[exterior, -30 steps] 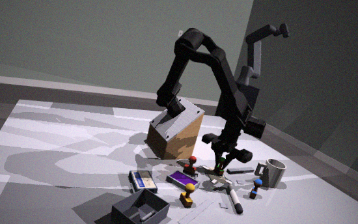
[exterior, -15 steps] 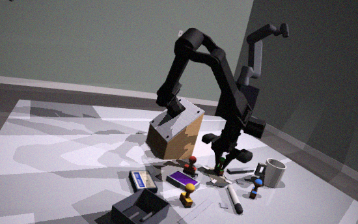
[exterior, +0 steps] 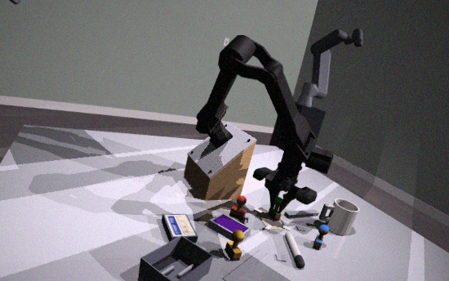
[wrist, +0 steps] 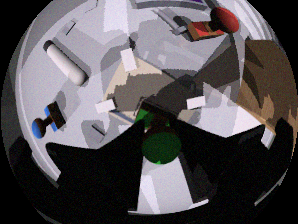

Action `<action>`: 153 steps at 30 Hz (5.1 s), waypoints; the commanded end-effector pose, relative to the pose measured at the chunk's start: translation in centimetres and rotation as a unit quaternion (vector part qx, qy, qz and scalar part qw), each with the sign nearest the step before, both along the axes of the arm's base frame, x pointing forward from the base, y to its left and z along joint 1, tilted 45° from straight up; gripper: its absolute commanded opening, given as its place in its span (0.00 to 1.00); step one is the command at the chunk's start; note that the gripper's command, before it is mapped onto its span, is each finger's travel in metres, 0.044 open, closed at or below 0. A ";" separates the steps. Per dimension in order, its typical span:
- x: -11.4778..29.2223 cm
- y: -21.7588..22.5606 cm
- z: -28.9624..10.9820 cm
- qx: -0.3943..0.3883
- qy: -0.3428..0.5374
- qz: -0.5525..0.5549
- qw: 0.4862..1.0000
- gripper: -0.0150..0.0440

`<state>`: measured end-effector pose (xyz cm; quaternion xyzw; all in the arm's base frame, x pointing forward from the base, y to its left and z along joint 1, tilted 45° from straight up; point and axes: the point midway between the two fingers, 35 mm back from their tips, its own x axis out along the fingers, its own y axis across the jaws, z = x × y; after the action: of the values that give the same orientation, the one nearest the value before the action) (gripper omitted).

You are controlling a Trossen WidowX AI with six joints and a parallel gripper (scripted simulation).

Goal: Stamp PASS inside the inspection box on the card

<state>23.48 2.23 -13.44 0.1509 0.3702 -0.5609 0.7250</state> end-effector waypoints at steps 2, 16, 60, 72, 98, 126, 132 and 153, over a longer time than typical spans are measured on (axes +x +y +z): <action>0.0 -0.1 0.0 -0.002 0.000 -0.002 1.000 0.25; 0.0 0.4 0.5 -0.002 0.000 -0.002 1.000 0.25; -0.5 4.9 4.9 0.000 0.000 -0.001 1.000 0.25; 5.0 3.6 7.3 0.005 -0.001 0.000 1.000 0.25; 11.3 -1.3 10.3 -0.002 -0.004 -0.003 1.000 0.25; 11.6 -4.6 7.0 -0.003 -0.004 -0.003 1.000 0.25; 11.6 -5.1 6.6 -0.004 -0.004 -0.003 1.000 0.25; 11.9 -1.9 9.4 0.002 -0.006 -0.002 1.000 0.69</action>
<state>34.95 -2.21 -6.15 0.1502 0.3677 -0.5679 0.7209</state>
